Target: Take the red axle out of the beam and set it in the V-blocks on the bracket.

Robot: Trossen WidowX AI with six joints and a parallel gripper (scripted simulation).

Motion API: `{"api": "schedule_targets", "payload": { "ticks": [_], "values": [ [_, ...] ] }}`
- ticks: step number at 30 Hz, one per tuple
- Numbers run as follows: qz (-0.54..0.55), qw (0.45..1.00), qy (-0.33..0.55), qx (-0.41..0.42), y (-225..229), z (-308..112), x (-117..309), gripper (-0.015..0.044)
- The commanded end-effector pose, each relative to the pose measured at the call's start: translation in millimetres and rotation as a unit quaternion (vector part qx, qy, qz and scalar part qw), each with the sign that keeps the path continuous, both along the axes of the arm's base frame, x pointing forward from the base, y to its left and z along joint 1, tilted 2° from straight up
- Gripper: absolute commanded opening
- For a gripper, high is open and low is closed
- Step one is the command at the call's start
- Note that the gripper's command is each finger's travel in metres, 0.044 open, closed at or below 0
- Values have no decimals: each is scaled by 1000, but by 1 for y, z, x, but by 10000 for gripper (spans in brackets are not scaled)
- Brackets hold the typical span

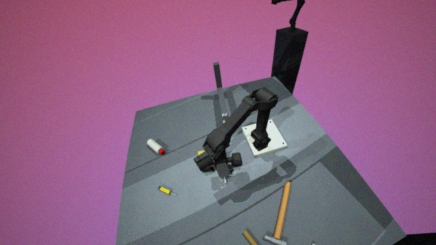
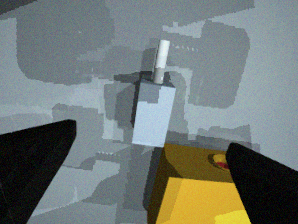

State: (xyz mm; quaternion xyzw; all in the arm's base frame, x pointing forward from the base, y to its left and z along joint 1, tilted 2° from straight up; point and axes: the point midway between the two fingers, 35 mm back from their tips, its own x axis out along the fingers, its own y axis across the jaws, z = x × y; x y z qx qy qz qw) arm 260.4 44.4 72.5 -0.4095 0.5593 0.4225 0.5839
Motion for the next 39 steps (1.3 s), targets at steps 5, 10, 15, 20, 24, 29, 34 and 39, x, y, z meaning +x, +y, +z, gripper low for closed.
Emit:
{"api": "schedule_targets", "payload": {
  "ticks": [5,10,15,20,24,29,34,39],
  "values": [
    [3,1000,0,-2,0,-21,0,440],
    [3,1000,0,-2,0,-24,0,440],
    [3,1000,0,-2,0,-31,0,440],
    [3,1000,0,-2,1,-39,0,440],
    [3,1000,0,-2,1,-45,0,440],
    [3,1000,0,-2,1,-53,0,440],
    [3,1000,0,-2,1,-60,0,440],
    [3,1000,0,-2,1,-60,0,335]
  ]
}}
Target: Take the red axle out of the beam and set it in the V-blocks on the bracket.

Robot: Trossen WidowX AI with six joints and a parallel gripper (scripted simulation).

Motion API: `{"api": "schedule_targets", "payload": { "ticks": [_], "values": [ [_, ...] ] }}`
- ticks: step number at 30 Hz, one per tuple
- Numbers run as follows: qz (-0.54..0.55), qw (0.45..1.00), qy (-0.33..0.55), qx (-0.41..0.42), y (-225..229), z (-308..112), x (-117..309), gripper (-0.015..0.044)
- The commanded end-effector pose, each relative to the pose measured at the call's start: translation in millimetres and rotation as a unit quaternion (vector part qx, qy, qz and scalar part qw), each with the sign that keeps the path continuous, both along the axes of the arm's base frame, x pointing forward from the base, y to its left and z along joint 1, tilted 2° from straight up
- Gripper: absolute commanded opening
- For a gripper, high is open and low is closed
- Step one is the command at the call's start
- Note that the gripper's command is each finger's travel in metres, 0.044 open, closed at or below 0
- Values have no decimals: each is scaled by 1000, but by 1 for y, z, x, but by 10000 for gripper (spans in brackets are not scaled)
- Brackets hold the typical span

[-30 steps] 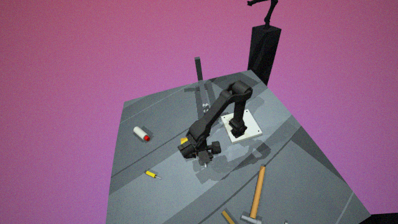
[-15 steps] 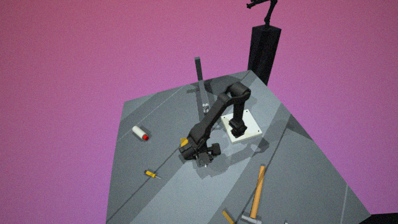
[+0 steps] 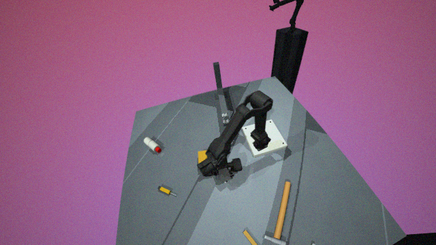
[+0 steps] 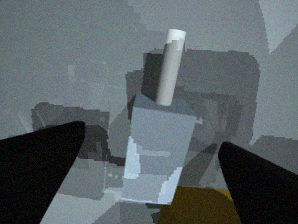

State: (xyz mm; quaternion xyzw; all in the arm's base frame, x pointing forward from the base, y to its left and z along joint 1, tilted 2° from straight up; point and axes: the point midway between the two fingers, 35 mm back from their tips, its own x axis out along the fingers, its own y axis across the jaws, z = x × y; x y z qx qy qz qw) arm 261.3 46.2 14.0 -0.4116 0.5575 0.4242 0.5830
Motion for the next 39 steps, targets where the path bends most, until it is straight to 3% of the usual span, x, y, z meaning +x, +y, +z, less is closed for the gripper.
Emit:
{"api": "schedule_targets", "payload": {
  "ticks": [1,9,16,18,33,39],
  "values": [
    [-1,1000,1,-2,-1,-2,-1,309],
    [-1,1000,1,-2,-1,-2,-1,99],
    [-1,1000,1,-2,-1,-2,-1,52],
    [-1,1000,1,-2,-1,-1,-1,0],
    [-1,1000,1,-2,-2,77,0,0],
    [-6,1000,1,-2,-1,79,1,0]
  ]
}}
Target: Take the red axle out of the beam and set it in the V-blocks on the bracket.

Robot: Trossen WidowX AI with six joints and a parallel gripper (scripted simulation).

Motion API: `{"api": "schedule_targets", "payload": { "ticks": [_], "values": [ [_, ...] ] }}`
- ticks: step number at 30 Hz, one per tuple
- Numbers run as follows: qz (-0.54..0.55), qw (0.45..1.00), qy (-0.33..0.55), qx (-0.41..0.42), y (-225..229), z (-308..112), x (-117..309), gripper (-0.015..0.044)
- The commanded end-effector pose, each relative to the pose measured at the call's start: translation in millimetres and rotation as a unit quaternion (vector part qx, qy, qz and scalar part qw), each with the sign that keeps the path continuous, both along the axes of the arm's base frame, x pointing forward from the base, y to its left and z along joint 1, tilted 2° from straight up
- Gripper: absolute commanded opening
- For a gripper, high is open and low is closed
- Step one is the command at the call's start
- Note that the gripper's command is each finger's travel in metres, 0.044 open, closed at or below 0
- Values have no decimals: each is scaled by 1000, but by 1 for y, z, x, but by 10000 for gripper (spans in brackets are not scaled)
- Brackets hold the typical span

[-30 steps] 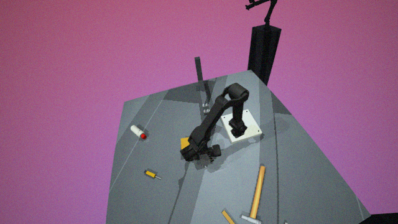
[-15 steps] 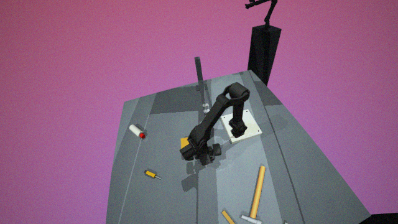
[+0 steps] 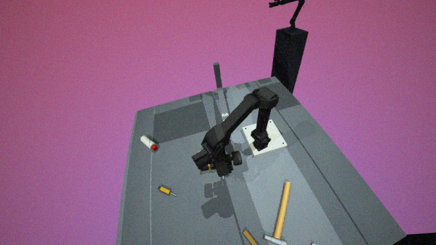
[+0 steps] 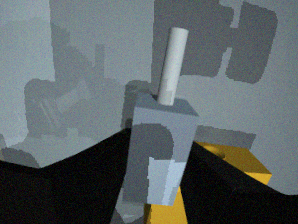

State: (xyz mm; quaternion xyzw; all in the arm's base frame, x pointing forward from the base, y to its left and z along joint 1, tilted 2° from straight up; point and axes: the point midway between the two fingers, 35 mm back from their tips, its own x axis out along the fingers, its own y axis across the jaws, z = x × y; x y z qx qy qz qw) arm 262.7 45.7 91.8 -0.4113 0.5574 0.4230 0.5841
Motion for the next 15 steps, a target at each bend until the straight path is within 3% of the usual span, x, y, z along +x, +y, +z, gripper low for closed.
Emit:
{"api": "schedule_targets", "payload": {
  "ticks": [1,15],
  "values": [
    [-10,1000,2,-2,0,1,0,0],
    [-12,1000,1,-5,-54,2,17,0]
  ]
}}
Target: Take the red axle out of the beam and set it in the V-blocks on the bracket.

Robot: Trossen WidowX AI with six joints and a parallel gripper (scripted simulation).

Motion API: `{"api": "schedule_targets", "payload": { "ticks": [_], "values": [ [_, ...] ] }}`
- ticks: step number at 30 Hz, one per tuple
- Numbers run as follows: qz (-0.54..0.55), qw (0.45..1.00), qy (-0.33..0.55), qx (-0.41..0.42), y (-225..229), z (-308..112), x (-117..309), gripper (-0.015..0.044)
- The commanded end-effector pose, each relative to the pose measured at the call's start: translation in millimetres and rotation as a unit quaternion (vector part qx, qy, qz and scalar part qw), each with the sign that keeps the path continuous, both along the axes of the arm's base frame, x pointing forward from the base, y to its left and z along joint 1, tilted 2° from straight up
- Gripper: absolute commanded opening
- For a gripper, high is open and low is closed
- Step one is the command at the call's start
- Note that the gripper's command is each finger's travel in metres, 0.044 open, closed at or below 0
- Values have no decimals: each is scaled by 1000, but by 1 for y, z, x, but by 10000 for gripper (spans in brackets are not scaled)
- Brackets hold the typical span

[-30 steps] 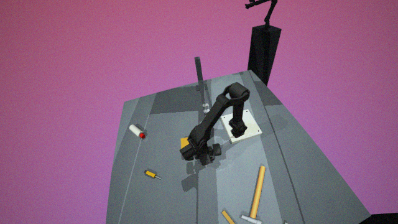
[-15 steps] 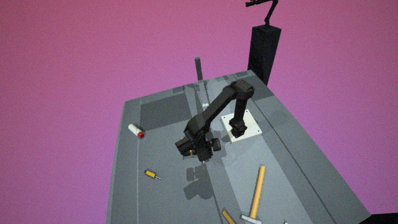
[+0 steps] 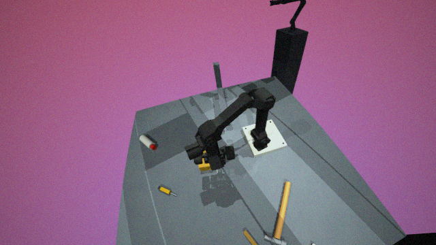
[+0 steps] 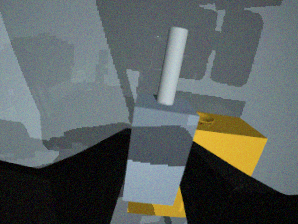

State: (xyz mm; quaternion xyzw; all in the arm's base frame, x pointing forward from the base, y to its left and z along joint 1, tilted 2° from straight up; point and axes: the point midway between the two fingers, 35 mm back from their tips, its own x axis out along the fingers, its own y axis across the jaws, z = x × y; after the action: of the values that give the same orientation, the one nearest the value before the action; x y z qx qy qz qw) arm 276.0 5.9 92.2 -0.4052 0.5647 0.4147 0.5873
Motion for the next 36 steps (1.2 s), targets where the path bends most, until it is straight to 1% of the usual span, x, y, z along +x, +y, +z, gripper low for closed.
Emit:
{"api": "schedule_targets", "payload": {
  "ticks": [1,17,32,36],
  "values": [
    [0,1000,-1,-3,-19,1,5,0],
    [-3,1000,-1,-7,-100,1,8,0],
    [-6,1000,1,-11,-179,0,-11,0],
    [-6,1000,1,-11,-187,-1,-14,0]
  ]
}}
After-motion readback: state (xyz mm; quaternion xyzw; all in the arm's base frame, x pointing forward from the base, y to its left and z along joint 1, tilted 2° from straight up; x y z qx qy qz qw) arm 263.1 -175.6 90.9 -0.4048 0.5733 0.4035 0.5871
